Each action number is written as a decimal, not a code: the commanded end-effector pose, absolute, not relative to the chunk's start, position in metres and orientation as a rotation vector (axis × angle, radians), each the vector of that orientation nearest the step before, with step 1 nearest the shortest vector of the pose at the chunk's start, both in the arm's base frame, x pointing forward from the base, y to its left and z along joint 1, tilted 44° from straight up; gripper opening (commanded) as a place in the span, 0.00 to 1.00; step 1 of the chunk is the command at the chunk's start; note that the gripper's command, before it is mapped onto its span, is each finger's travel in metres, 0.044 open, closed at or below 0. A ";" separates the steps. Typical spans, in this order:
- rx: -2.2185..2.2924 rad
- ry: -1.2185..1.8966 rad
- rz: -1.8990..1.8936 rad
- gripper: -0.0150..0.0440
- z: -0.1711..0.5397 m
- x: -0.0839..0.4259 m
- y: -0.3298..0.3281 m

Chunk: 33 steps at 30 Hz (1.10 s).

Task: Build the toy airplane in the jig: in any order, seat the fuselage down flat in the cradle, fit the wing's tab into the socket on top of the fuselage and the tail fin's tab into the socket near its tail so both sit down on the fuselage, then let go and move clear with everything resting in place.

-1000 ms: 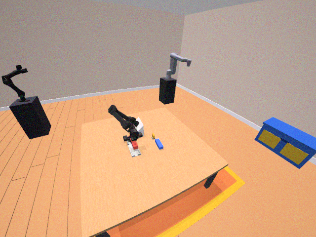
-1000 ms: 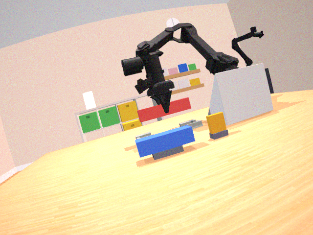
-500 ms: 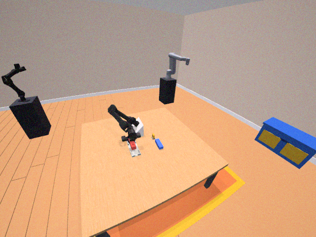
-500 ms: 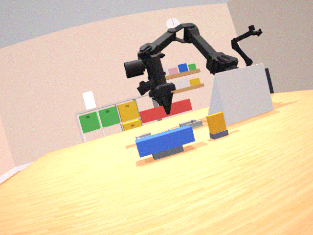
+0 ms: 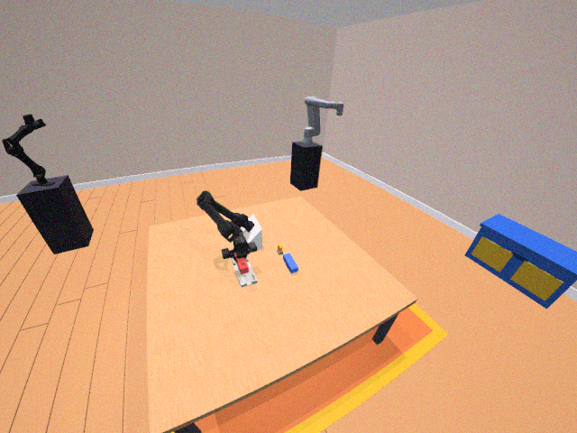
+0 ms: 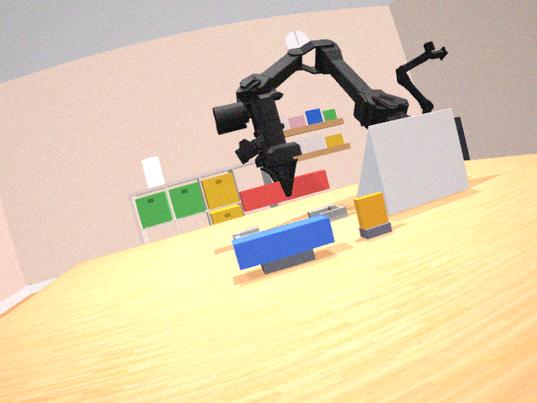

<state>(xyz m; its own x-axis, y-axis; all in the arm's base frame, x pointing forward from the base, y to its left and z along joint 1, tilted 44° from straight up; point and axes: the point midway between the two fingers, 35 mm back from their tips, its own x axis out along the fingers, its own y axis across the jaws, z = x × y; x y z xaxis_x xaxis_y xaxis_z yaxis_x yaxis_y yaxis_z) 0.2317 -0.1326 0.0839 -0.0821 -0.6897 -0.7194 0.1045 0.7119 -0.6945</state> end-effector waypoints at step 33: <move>-0.504 1.518 -0.712 0.53 0.059 0.229 -0.160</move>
<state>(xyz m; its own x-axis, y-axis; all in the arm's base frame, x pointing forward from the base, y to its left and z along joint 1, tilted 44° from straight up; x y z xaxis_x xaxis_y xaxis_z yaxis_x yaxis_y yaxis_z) 0.2285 -0.1603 0.0584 -0.0818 -0.6941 -0.7152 0.1044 0.7077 -0.6988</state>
